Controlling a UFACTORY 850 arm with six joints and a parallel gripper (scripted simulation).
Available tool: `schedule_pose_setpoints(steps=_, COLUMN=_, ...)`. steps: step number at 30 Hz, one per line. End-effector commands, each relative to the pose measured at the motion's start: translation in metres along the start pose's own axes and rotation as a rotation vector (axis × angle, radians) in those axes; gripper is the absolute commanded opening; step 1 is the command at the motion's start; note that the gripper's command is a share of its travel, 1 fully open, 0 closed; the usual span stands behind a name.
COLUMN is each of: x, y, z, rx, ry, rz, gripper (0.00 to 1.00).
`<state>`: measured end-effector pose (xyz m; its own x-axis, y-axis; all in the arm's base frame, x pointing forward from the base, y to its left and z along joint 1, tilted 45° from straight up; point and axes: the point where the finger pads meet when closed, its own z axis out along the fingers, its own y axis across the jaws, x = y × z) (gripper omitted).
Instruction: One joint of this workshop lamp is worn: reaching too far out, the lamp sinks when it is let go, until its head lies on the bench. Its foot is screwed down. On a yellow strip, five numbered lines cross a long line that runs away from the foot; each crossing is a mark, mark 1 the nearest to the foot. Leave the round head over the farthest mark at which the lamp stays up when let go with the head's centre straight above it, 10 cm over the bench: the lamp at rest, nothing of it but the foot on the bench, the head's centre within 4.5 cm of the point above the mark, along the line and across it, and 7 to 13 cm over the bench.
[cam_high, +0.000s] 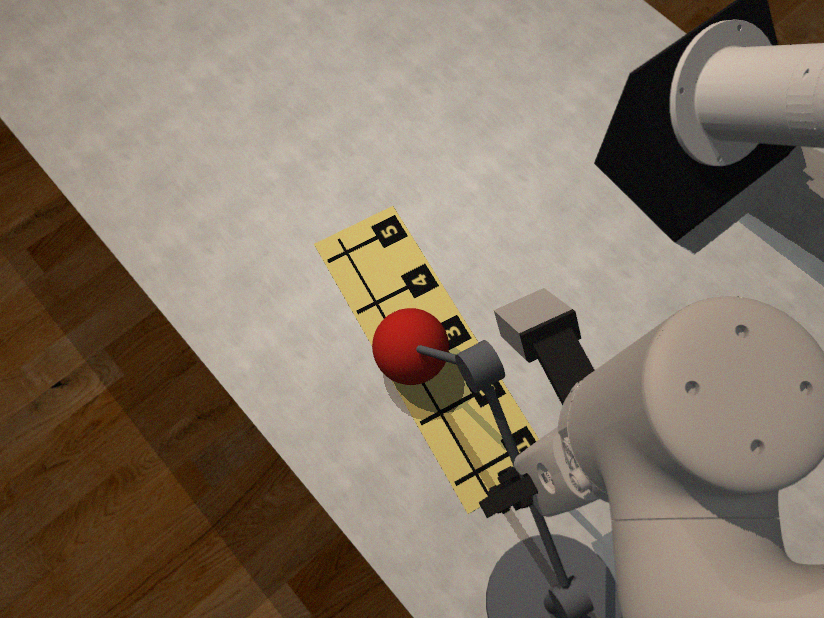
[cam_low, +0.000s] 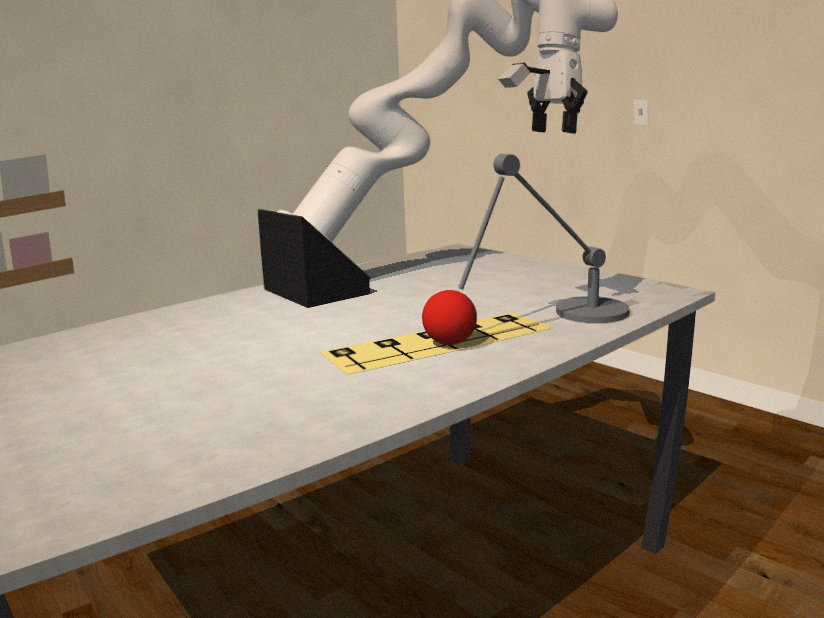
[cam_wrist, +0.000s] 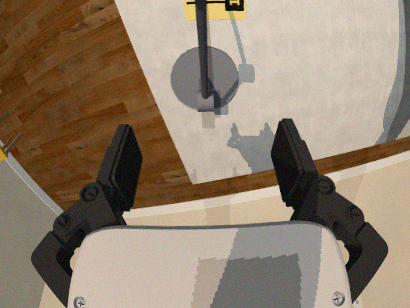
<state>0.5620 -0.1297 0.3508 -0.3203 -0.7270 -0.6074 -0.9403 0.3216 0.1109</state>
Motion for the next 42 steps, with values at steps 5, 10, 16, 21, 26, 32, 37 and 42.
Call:
schedule_pose_setpoints(steps=5, x=0.004, y=0.0, z=-0.031, rx=0.002, ry=0.0, rz=-0.001, gripper=1.0)
schedule_pose_setpoints(steps=10, x=0.005, y=0.0, z=-0.045, rx=0.003, ry=0.0, rz=-0.001, gripper=1.0)
schedule_pose_setpoints(steps=16, x=0.005, y=0.0, z=-0.042, rx=0.003, ry=0.0, rz=-0.001, gripper=1.0)
schedule_pose_setpoints(steps=21, x=0.005, y=0.0, z=-0.04, rx=0.003, ry=0.0, rz=-0.001, gripper=1.0)
schedule_pose_setpoints(steps=26, x=0.004, y=0.0, z=-0.037, rx=0.003, ry=0.001, rz=0.0, gripper=1.0)
schedule_pose_setpoints(steps=32, x=0.022, y=0.0, z=-0.036, rx=0.003, ry=0.001, rz=0.0, gripper=1.0)
schedule_pose_setpoints(steps=37, x=0.045, y=0.0, z=-0.033, rx=0.003, ry=0.001, rz=0.0, gripper=1.0)
schedule_pose_setpoints(steps=42, x=0.067, y=0.0, z=-0.031, rx=0.003, ry=0.001, rz=0.0, gripper=1.0)
